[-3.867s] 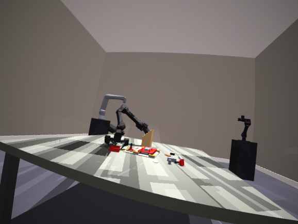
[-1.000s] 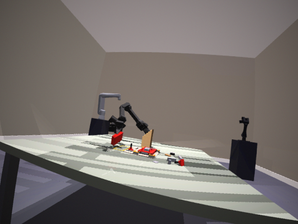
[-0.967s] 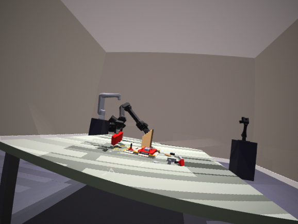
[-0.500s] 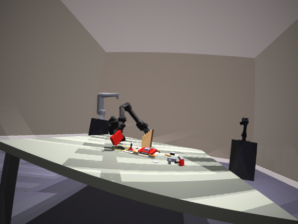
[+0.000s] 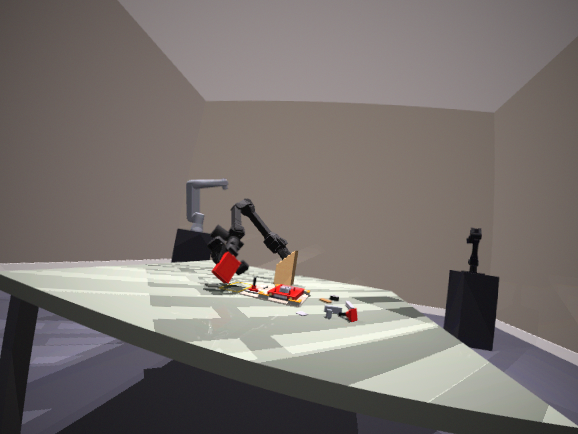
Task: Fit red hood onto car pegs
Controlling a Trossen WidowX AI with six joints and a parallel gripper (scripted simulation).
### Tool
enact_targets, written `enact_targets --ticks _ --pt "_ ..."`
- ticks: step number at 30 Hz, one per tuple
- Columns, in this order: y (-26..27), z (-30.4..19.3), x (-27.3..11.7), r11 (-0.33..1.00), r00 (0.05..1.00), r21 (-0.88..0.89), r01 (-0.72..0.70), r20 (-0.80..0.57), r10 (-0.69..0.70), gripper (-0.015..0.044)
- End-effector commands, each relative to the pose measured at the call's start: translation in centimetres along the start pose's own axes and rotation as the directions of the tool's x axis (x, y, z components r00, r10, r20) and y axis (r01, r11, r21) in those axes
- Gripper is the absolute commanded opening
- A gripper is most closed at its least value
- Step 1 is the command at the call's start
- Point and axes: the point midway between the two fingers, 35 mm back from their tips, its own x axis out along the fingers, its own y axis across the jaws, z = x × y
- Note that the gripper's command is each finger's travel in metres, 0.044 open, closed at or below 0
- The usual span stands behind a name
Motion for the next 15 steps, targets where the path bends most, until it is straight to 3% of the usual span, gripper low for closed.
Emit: enact_targets --ticks 1,15 --pt "-0.2 0.2 0.1 0.994 1.000 0.108 -0.001 -0.003 0.001 0.0000" --pt "-1.9 2.1 0.6 0.852 1.000 0.523 0.001 -0.003 0.000 0.0000"
